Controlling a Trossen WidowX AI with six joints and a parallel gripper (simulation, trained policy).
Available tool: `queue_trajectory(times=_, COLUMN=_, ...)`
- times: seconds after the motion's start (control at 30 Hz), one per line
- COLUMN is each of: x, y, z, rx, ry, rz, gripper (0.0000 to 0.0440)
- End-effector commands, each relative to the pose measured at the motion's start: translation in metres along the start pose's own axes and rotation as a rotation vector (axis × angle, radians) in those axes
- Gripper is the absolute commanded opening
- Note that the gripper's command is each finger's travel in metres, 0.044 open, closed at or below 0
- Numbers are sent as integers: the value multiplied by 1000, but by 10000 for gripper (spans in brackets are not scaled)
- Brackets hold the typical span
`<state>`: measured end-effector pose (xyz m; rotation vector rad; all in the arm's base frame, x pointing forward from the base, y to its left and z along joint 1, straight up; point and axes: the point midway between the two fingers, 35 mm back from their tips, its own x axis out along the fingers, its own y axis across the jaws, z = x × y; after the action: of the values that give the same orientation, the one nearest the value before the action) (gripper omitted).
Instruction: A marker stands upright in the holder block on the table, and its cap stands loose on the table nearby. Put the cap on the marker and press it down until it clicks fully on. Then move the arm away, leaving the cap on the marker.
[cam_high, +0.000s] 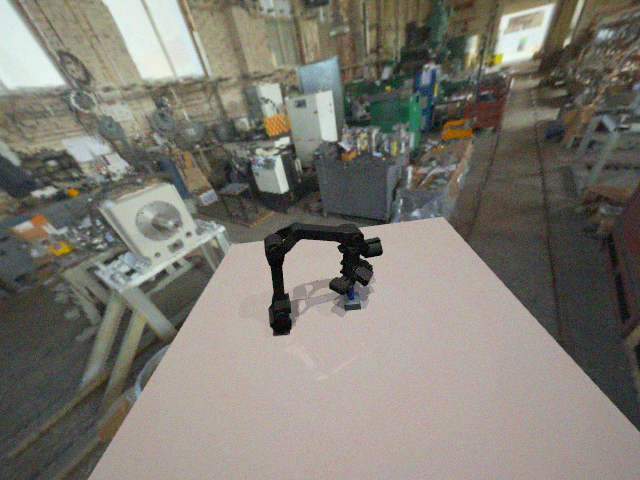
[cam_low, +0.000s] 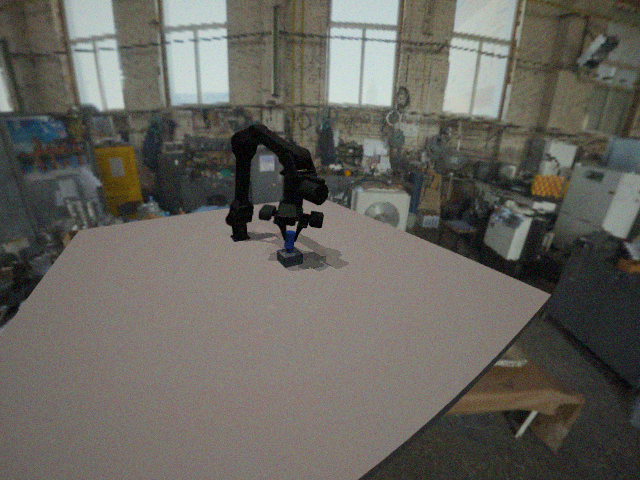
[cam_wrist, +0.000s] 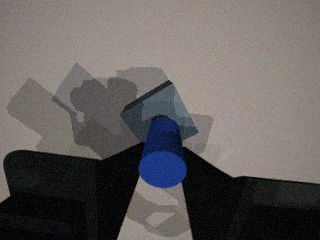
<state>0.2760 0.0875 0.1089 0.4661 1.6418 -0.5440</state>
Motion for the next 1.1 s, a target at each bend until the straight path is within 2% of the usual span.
queue_trajectory(times=0.0, x=19, y=-2, z=-1, rx=-25, ry=25, rz=-29, gripper=5)
queue_trajectory(times=0.2, x=22, y=-2, z=-1, rx=-33, ry=23, rz=-30, gripper=11)
queue_trajectory(times=0.23, x=23, y=-2, z=-1, rx=-33, ry=24, rz=-32, gripper=37)
queue_trajectory(times=1.07, x=34, y=-5, z=9, rx=-104, ry=-23, rz=-34, gripper=74)
